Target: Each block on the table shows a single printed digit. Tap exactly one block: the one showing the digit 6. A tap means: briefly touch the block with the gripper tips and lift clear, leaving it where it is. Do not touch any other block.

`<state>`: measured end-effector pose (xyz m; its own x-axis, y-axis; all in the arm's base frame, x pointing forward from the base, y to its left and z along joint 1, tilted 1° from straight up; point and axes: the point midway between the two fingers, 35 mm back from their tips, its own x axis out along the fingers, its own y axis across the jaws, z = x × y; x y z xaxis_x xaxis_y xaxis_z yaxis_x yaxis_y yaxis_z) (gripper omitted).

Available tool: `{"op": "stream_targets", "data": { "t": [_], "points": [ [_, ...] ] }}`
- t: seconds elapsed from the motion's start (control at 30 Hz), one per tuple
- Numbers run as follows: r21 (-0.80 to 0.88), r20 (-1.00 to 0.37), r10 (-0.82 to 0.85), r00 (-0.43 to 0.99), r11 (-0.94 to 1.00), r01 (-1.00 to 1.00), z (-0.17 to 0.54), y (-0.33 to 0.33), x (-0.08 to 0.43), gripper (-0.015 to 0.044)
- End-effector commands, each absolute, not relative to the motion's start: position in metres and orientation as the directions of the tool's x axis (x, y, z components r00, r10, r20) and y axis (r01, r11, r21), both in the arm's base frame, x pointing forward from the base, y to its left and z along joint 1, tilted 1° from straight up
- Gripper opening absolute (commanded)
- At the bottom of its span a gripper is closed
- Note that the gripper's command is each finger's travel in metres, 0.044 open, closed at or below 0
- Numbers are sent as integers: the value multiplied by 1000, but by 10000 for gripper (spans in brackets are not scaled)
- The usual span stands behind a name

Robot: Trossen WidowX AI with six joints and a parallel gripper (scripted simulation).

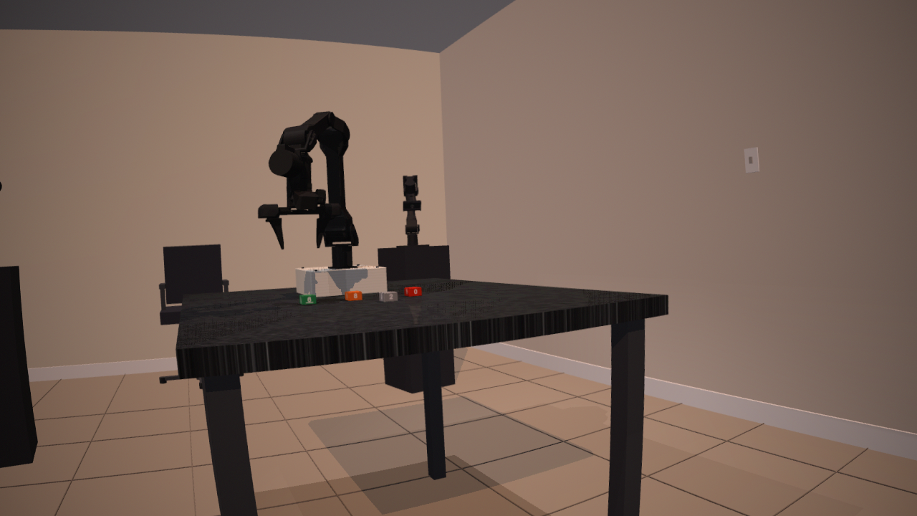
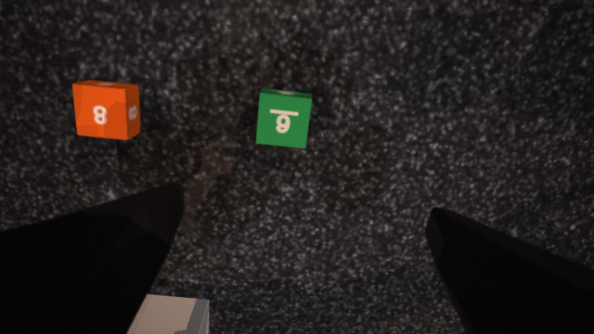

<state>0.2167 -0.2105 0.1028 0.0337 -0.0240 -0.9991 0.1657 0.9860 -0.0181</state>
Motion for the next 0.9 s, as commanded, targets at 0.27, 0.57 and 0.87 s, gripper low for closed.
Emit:
{"op": "stream_targets", "data": {
  "t": [0.27, 0.57, 0.87],
  "points": [
    [-12, -999, -19, 37, 985, 173, 32, -212, 220, 242],
    [-12, -999, -18, 36, 985, 173, 22, -211, 220, 20],
    [-12, -999, -18, 36, 985, 173, 21, -211, 220, 20]
  ]
}}
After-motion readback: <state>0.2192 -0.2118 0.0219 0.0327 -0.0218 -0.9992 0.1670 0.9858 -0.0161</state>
